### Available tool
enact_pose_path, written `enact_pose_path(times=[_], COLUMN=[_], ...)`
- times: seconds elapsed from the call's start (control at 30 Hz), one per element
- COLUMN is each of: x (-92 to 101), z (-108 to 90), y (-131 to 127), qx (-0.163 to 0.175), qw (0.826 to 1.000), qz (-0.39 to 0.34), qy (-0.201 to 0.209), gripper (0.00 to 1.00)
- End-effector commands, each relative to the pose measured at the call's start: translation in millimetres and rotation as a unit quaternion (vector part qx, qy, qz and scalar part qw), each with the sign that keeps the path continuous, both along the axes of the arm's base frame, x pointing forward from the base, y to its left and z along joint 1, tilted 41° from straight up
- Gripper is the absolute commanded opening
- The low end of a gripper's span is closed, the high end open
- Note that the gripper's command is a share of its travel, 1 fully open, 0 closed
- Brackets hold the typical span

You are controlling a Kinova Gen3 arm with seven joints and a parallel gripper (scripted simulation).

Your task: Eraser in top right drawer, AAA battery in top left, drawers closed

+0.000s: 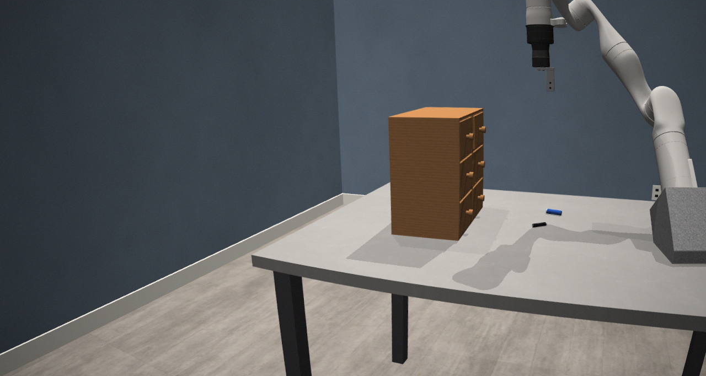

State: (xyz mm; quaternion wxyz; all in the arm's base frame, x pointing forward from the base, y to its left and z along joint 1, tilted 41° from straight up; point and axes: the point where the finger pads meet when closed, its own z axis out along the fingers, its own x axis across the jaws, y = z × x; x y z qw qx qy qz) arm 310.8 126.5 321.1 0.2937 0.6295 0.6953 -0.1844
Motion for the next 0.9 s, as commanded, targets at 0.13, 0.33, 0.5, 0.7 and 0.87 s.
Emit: enact_pose_path(times=[0.13,0.33,0.5,0.7,0.87], x=[2.2,12.5,14.6,12.5,12.6], z=[-4.8,-41.5,-79.8,-104.5,-104.5], y=[7.3,52.3,93.6,117.3,117.2], qx=[0.002,0.007,0.004,0.000,0.000], qw=[1.000,1.000,1.000,1.000,1.000], qz=[0.001,0.001,0.001,0.001,0.001], qy=[0.000,0.002,0.002,-0.001,-0.001], gripper=[0.00,0.00,0.00,0.00,0.00])
